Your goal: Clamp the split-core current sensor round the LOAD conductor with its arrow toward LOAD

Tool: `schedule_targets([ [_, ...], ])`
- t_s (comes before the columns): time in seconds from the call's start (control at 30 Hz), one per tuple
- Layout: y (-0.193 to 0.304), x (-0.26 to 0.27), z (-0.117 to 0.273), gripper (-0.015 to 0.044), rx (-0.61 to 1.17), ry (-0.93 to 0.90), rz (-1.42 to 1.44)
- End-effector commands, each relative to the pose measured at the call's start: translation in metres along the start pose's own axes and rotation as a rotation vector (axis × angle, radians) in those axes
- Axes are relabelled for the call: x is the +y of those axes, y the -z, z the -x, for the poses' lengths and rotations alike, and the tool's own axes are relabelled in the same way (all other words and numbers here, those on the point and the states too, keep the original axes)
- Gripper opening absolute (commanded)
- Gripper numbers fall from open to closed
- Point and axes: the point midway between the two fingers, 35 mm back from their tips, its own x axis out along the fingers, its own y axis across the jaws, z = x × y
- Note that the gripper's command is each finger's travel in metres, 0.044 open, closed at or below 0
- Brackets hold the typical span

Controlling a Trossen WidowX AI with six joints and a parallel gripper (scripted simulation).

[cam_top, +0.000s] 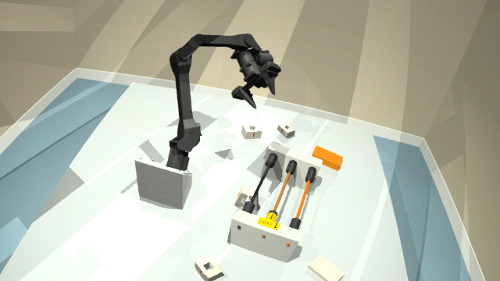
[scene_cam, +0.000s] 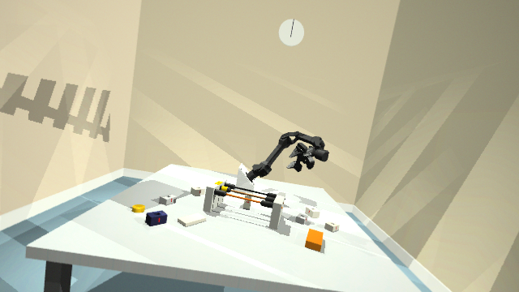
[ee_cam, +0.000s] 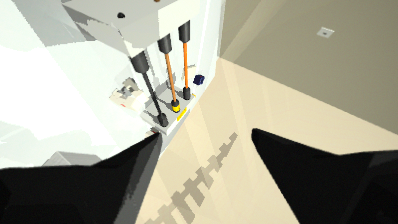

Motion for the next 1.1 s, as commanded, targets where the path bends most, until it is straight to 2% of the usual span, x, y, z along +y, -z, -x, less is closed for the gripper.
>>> schedule_targets([
  [0.0, -0.002, 0.000, -0.001, 0.0426, -0.008, -0.001, -0.011],
  [0.03, -0.007, 0.001, -0.005, 0.0440, -0.034, -0.002, -0.042],
  [0.27, -0.069, -0.007, -0.042, 0.0440, -0.419, -0.014, -0.440],
  [0.47, -0.098, -0.028, -0.050, 0.0440, -0.796, -0.002, -0.693],
  [0.67, -0.096, -0.033, -0.052, 0.0440, -0.994, -0.007, -0.789],
  [0.8, -0.097, -0.044, -0.038, 0.0440, -1.142, 0.026, -0.820],
  [1.07, -0.097, -0.045, -0.036, 0.0440, -1.158, 0.029, -0.823],
])
